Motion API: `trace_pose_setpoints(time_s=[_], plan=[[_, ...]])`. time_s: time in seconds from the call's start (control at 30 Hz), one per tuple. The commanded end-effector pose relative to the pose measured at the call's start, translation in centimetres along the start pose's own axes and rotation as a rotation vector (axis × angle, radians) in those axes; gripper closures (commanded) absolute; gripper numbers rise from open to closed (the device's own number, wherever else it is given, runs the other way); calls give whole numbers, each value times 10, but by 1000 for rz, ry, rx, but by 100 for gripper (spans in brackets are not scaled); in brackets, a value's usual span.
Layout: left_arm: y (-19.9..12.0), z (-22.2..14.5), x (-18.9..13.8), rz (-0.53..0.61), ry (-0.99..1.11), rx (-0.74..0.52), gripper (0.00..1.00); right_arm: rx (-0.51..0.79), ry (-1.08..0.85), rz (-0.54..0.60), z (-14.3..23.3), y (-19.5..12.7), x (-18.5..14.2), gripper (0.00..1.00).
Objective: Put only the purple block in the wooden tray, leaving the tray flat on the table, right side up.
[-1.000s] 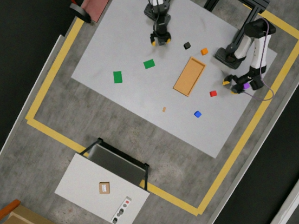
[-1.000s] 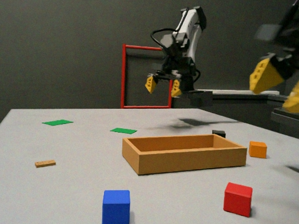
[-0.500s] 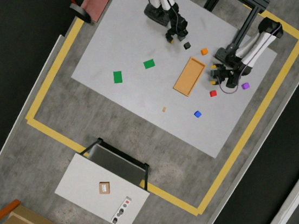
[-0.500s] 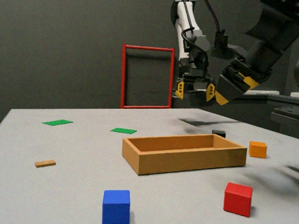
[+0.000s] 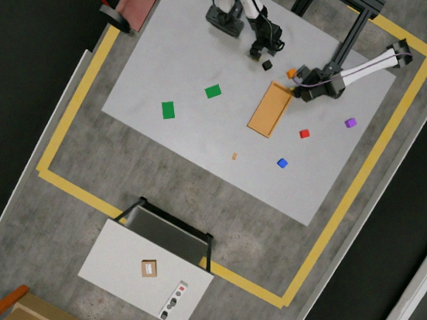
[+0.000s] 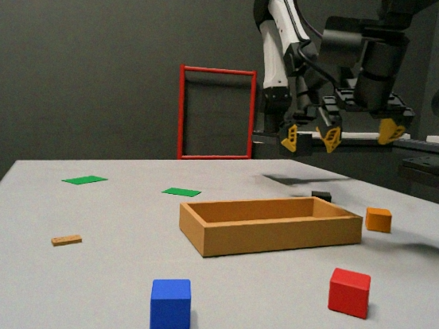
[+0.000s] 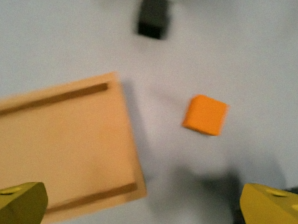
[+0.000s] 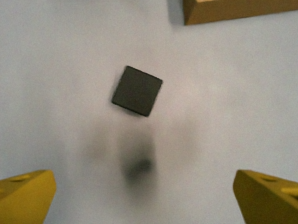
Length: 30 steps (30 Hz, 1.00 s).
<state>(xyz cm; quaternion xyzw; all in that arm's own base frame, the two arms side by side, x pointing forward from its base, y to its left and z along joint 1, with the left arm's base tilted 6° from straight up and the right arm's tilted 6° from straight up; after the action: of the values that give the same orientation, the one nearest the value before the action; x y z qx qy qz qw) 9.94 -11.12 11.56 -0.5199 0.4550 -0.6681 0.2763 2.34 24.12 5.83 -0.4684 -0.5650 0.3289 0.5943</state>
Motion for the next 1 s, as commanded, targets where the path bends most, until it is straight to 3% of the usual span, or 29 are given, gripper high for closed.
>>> trace_pose_setpoints(time_s=[0.0,0.23,0.5,0.73,0.97], plan=[[3,-10,4,57,78,-30,0,27,-19,-61,7,-2,20,0],[15,-39,23,97,371,-157,0,30,-23,-61,10,-2,23,0],[18,-52,31,103,501,-201,0,30,-24,-60,10,-1,23,0],[19,-48,33,96,473,-170,0,30,-24,-61,10,-1,23,0],[20,-25,23,127,213,-50,0,30,-24,-61,10,-1,23,0]])
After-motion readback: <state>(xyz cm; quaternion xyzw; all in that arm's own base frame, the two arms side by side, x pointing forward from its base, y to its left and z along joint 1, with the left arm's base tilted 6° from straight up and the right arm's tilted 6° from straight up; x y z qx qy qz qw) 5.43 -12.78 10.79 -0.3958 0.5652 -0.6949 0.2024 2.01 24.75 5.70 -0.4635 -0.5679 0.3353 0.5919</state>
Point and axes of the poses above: on each arm, the point where the finger pads meet when closed, its own y axis out along the fingers, its own z axis across the jaws, x = y × z, the point moved 8 cm from there along -y, back along the fingers, and after that the axes turned 4 degrees about y, right-handed, at the moved point
